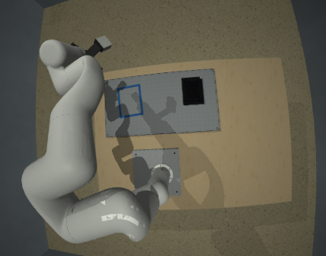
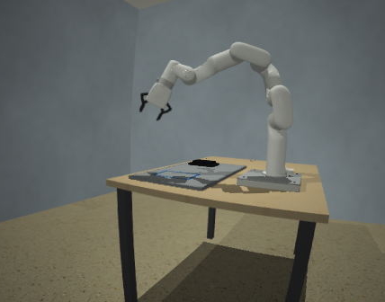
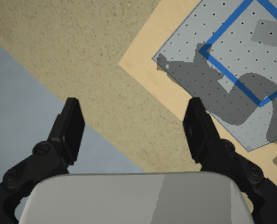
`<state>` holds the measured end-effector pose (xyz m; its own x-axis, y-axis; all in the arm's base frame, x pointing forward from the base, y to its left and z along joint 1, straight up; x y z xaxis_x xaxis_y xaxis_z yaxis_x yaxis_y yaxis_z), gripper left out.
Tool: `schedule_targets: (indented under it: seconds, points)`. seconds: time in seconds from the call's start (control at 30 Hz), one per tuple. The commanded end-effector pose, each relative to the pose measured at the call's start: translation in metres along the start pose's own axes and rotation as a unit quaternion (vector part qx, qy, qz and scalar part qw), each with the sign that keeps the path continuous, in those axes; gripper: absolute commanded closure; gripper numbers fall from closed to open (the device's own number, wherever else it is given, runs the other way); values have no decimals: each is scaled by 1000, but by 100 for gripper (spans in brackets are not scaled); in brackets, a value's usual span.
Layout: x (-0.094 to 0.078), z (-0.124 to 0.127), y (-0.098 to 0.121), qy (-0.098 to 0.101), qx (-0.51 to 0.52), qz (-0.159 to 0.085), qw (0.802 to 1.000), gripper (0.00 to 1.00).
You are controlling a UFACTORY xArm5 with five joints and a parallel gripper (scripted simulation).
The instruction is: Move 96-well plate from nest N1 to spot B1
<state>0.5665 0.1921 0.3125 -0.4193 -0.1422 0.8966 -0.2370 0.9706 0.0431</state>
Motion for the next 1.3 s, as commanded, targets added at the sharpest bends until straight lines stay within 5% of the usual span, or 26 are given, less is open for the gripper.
schedule_targets:
  seconds: [0.0,0.53,1.27]
  points:
    - [2,-2,0,-2,0,0,1000,0]
    - [2,-2,0,-2,0,0,1000,0]
    - [-20,18,-89,41,101,27,994,0]
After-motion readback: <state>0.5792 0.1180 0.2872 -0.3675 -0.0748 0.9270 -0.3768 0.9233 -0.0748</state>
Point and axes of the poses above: the point where the finger pads meet when closed, its own x axis back along the fingers, its own z axis across the jaws, y = z × x, the point moved 5 cm from there along x, back along the fingers, and after that the axes turned 15 degrees about -x, right-handed, at the moved point
